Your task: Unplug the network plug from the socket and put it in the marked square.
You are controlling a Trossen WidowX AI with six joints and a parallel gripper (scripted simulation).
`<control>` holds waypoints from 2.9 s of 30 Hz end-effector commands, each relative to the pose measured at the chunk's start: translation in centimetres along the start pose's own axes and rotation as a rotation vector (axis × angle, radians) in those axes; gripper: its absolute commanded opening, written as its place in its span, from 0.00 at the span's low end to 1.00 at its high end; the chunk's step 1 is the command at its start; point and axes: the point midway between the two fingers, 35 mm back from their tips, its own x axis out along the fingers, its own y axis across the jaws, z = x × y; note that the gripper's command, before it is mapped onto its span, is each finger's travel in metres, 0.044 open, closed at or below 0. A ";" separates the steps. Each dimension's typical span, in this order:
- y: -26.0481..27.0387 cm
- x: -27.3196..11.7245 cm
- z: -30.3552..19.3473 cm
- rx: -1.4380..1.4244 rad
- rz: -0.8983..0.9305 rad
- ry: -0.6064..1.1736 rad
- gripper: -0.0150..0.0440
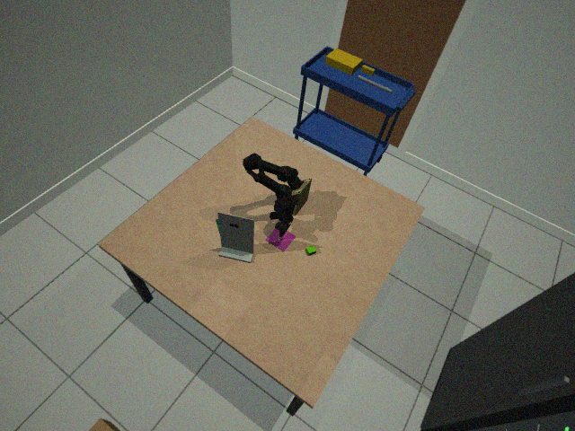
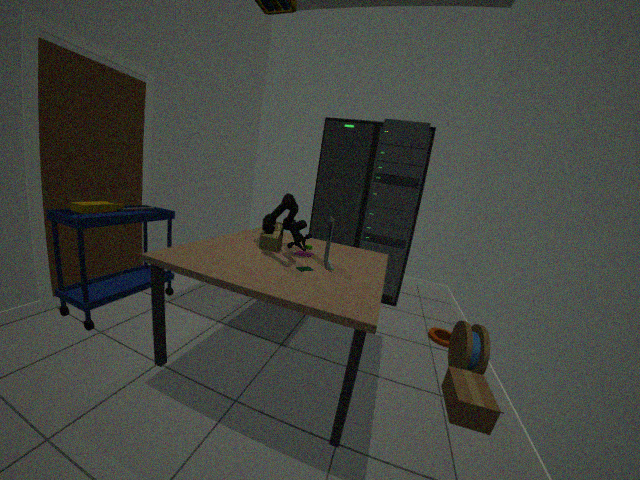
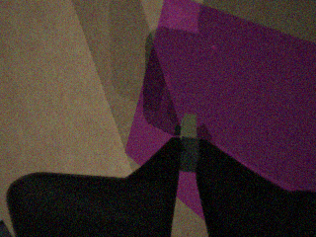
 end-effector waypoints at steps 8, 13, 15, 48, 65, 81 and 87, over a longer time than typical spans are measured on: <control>-0.3 0.4 0.1 -0.006 0.002 0.003 0.25; -0.3 0.4 0.1 -0.001 0.001 -0.001 0.25; -0.3 0.4 0.1 -0.001 0.001 -0.001 0.25; -0.1 -1.3 0.0 -0.002 0.000 0.004 0.52; 0.3 -2.4 -0.2 -0.002 0.000 0.009 0.52; 1.2 -3.3 -0.5 0.000 -0.003 0.016 0.52; 1.6 -3.7 -0.6 0.000 -0.003 0.018 0.52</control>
